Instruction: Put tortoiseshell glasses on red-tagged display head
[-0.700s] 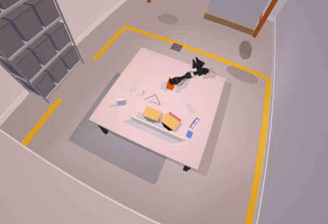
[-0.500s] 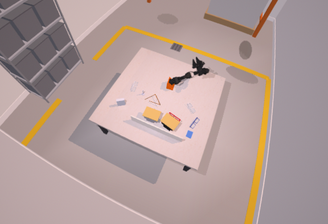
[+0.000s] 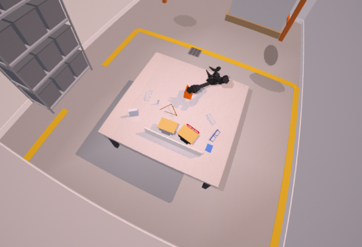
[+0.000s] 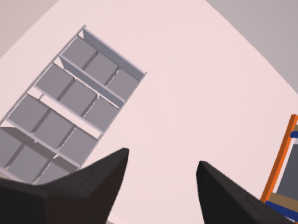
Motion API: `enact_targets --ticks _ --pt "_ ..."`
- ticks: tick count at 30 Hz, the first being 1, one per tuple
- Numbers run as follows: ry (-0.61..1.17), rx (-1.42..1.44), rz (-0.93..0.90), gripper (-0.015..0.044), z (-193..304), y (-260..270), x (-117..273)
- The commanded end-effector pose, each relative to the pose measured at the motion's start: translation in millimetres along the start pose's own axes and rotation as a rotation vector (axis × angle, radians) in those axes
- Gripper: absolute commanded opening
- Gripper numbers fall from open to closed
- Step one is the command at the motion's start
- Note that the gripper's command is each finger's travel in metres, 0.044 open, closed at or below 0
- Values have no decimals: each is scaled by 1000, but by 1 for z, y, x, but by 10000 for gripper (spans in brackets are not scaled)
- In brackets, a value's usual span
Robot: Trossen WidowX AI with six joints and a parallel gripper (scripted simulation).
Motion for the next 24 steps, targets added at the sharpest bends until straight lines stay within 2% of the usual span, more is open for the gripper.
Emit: enact_targets --ticks 1,6,12,17,24 --pt "61 166 -125 200 -10 43 -14" --pt "123 326 -228 200 -14 81 -27" --pt "285 705 -488 200 -3 166 -57" --pt "422 981 -755 200 26 234 -78" --pt "585 1154 -1064 200 78 303 -95"
Point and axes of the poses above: the point midway between the two fingers, 35 mm back from their tips, its own x axis back along the fingers, its own y axis across the jaws, z = x × y, the point moved 4 cm from there along x, back along the fingers, and after that the axes turned 15 degrees about -x, right-handed, at the moved point
